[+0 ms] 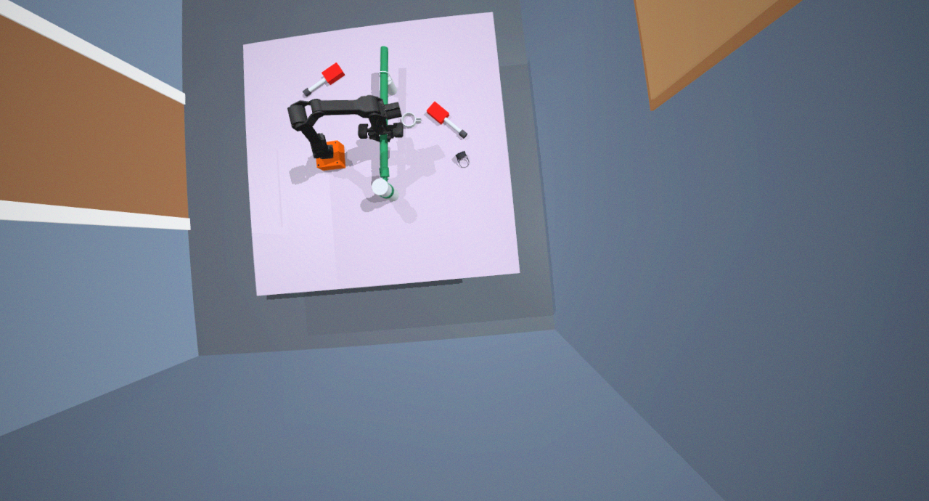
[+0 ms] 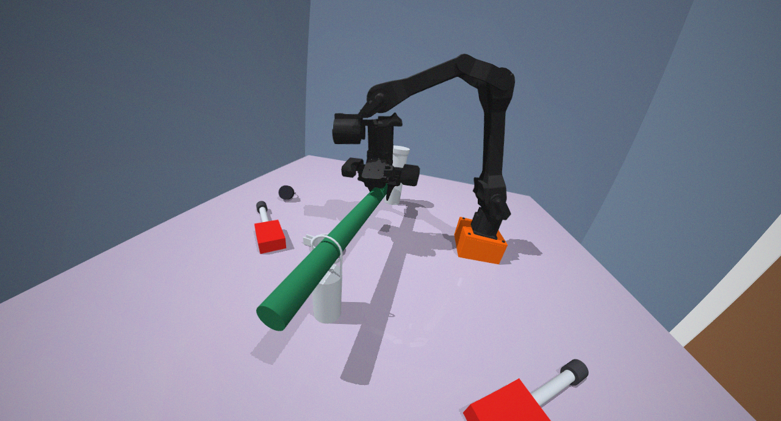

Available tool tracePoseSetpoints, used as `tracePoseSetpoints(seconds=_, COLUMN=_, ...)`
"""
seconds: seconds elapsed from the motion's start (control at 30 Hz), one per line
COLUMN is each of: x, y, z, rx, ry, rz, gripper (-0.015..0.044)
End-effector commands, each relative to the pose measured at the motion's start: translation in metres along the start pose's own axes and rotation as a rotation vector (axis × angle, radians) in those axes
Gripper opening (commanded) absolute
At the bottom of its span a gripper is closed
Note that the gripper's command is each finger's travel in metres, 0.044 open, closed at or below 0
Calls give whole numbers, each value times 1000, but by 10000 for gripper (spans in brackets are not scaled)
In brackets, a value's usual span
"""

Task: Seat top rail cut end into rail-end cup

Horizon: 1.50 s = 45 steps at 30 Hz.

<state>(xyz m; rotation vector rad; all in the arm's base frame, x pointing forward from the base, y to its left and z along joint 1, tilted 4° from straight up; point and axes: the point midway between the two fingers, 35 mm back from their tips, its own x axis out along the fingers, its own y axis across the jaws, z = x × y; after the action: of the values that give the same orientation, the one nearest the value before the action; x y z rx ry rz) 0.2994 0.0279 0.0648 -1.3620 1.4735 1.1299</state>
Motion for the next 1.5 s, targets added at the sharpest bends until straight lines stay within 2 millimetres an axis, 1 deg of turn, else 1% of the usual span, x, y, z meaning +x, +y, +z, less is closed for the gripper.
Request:
tracePoseSetpoints(seconds=0.0, x=-6, y=-3, z=-11, rx=18, ry=18, rz=-18, gripper=0)
tracePoseSetpoints(seconds=0.9, x=1, y=-10, z=-21, rx=18, ry=19, rz=-18, gripper=0)
tracePoseSetpoints(seconds=1.47, x=3, y=-9, z=-30, rx=18, ry=20, rz=-18, gripper=0)
